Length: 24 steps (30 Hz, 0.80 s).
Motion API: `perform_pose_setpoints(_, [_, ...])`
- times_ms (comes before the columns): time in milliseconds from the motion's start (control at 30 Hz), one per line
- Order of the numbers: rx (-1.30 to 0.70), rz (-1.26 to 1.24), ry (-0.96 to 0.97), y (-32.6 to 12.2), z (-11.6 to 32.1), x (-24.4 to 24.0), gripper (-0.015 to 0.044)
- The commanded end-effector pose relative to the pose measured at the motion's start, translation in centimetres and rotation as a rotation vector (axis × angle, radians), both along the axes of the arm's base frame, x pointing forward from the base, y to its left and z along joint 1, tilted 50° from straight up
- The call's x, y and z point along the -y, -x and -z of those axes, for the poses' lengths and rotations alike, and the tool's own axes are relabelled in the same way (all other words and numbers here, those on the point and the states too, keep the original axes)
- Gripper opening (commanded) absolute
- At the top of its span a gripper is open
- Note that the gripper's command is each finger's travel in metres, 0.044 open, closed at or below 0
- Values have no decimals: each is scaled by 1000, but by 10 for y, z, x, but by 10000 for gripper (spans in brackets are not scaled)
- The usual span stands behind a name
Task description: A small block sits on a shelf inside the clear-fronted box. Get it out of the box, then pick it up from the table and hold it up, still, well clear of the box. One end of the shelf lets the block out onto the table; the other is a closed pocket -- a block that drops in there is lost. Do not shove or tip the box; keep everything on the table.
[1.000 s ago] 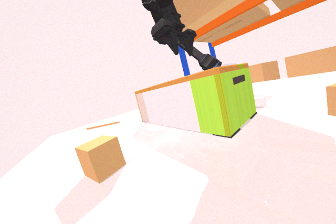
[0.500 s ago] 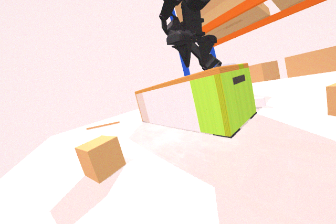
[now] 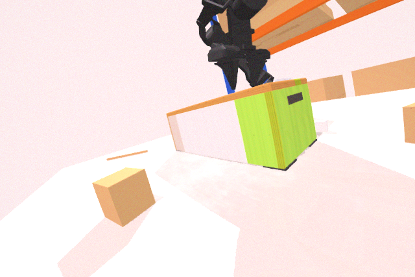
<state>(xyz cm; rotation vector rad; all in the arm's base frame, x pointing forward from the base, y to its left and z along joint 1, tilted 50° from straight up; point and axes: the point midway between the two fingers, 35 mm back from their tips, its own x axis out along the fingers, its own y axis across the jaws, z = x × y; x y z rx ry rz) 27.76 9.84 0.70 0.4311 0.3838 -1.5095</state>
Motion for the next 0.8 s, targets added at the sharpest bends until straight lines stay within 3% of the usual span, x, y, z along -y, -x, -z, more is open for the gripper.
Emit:
perform_pose_setpoints(0, [-6, -3, 6, 1, 5, 7, 400])
perform_pose_setpoints(767, [-5, -3, 8, 4, 29, 37, 400])
